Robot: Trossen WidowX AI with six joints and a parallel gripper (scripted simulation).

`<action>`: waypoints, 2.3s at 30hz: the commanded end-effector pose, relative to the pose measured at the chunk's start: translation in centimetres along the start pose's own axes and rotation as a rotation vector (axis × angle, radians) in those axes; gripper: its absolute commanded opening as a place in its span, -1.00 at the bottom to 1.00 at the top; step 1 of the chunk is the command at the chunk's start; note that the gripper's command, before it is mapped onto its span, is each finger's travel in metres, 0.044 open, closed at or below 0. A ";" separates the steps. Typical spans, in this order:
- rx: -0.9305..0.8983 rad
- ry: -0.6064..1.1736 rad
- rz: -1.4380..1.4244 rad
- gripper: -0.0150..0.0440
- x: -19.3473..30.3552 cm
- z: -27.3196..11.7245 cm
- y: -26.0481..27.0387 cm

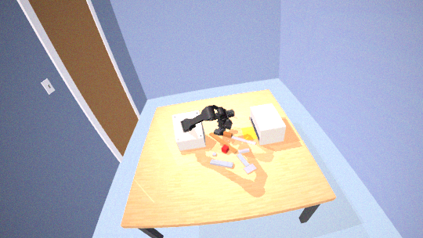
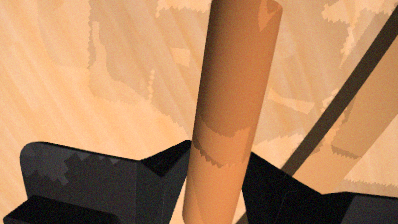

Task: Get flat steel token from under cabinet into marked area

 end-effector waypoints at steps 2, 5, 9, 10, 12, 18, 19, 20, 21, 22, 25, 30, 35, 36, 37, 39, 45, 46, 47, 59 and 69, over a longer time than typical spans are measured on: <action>-0.001 -0.005 0.001 -0.49 -0.4 -0.1 -0.6; -0.001 -0.005 0.001 -0.49 -0.6 -0.1 -0.9; -0.001 -0.005 0.001 -0.49 -0.8 -0.1 -1.3; -0.001 -0.005 0.001 -0.49 -0.9 -0.1 -1.4; 0.000 -0.005 0.001 -0.49 -1.0 -0.1 -1.6; 0.000 -0.005 0.001 -0.49 -1.4 -0.1 -2.1; 0.000 -0.005 0.001 -0.49 -1.5 -0.1 -2.2; 0.000 -0.005 0.001 -0.49 -1.5 -0.1 -2.3; 0.000 -0.005 0.001 -0.49 -1.6 -0.1 -2.4; 0.000 -0.005 0.001 -0.49 -1.6 -0.1 -2.5; 0.000 -0.005 0.001 -0.49 -1.8 -0.1 -2.8; 0.000 -0.005 0.001 -0.49 -2.1 -0.1 -3.3; 0.001 -0.005 0.001 -0.49 -2.4 -0.1 -3.8; 0.001 -0.005 0.001 -0.49 -2.4 -0.1 -3.9; 0.001 -0.005 0.001 -0.49 -2.5 -0.1 -4.0; 0.001 -0.005 0.001 -0.49 -2.6 -0.1 -4.2; 0.001 -0.005 0.001 -0.49 -2.9 -0.1 -4.8; 0.001 -0.005 0.001 -0.49 -2.9 -0.1 -4.9; 0.001 -0.005 0.001 -0.49 -3.0 -0.1 -5.0; 0.002 -0.005 0.000 -0.49 -3.3 -0.1 -6.2; 0.002 -0.005 0.000 -0.49 -3.5 -0.1 -7.2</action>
Point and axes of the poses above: the point midway between the two fingers, 35 mm back from their tips, its own z axis out along the fingers, its own y axis across the jaws, x = y × z, the point moved 6 cm from there along -z, back along the fingers, and after that the axes turned 5 degrees about -z, right-handed, at the moved point
